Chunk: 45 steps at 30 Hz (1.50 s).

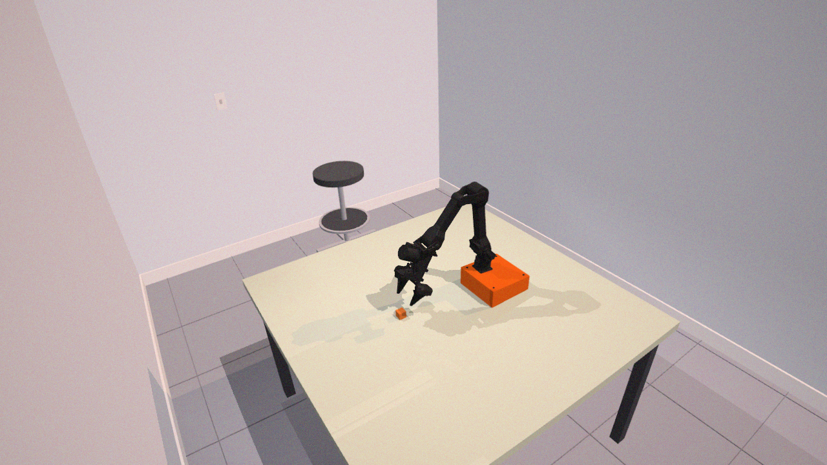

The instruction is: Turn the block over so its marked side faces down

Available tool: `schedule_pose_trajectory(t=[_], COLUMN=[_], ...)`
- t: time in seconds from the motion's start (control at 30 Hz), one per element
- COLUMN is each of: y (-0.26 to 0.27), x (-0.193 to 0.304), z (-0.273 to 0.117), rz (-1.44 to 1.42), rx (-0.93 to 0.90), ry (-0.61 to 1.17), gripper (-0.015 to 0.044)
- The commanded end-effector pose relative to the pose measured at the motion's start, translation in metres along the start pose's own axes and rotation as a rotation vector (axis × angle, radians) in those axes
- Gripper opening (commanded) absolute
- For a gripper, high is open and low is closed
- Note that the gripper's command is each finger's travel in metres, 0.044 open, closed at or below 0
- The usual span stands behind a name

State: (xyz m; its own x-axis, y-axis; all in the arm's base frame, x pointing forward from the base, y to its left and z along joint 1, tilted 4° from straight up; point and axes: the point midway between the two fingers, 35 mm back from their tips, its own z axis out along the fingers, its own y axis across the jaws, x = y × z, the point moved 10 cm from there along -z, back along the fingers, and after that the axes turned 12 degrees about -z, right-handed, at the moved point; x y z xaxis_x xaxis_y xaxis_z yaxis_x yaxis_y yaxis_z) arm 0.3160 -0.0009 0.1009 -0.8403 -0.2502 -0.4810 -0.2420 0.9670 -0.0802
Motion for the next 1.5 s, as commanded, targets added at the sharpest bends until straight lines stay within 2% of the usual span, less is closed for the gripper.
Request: schedule_pose_trajectory(t=[0.0, 0.53, 0.8, 0.97, 1.47], y=[-0.002, -0.02, -0.02, -0.016, -0.015], x=[-0.01, -0.091, -0.091, -0.073, -0.066], z=[-0.002, 0.011, 0.011, 0.041, 0.055], rz=[-0.006, -0.005, -0.005, -0.005, -0.005], rx=[-0.007, -0.105, -0.106, -0.106, -0.106], ry=[0.051, 0.523, 0.528, 0.528, 0.528], gripper=[0.044, 0.044, 0.044, 0.044, 0.044])
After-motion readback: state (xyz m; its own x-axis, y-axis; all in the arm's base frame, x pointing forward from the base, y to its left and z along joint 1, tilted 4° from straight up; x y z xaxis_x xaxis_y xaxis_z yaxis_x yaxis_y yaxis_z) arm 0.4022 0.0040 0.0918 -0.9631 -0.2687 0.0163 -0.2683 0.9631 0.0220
